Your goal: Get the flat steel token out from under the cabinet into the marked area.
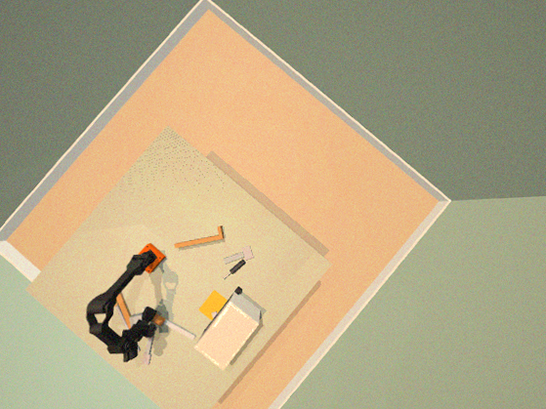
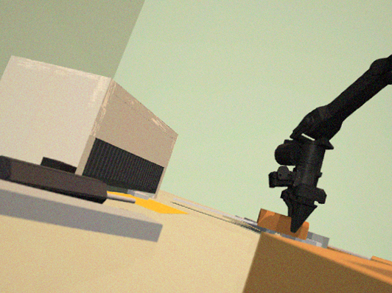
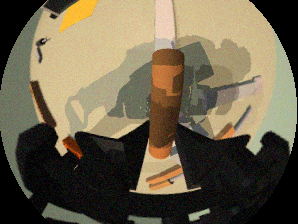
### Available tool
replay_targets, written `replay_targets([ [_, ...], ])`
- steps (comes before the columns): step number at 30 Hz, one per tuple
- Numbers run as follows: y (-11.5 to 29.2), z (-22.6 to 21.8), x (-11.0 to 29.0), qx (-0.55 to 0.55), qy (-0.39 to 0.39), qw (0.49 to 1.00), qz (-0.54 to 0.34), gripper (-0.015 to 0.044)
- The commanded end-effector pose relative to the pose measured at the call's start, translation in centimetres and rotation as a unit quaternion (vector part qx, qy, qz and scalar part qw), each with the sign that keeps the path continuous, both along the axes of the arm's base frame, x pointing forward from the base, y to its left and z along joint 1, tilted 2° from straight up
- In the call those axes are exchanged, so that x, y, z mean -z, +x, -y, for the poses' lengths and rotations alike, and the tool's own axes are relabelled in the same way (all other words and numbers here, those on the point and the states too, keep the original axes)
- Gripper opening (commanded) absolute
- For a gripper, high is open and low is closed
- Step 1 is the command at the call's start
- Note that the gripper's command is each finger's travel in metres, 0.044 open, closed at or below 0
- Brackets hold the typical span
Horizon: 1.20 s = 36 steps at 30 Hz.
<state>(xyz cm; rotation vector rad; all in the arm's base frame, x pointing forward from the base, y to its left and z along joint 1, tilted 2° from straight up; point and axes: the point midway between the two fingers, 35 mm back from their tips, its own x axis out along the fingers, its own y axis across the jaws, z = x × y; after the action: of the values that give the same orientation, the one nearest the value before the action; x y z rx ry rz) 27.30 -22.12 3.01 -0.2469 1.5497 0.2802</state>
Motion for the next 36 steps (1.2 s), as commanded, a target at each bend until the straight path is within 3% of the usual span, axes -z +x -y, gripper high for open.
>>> replay_targets([
  [1, 0.41, 0.46, -0.50, -0.018, -0.009, 1.000, 0.010, 0.0000],
  [36, 0.40, 0.44, -0.50, -0.155, -0.011, 0.988, 0.012, 0.0000],
])
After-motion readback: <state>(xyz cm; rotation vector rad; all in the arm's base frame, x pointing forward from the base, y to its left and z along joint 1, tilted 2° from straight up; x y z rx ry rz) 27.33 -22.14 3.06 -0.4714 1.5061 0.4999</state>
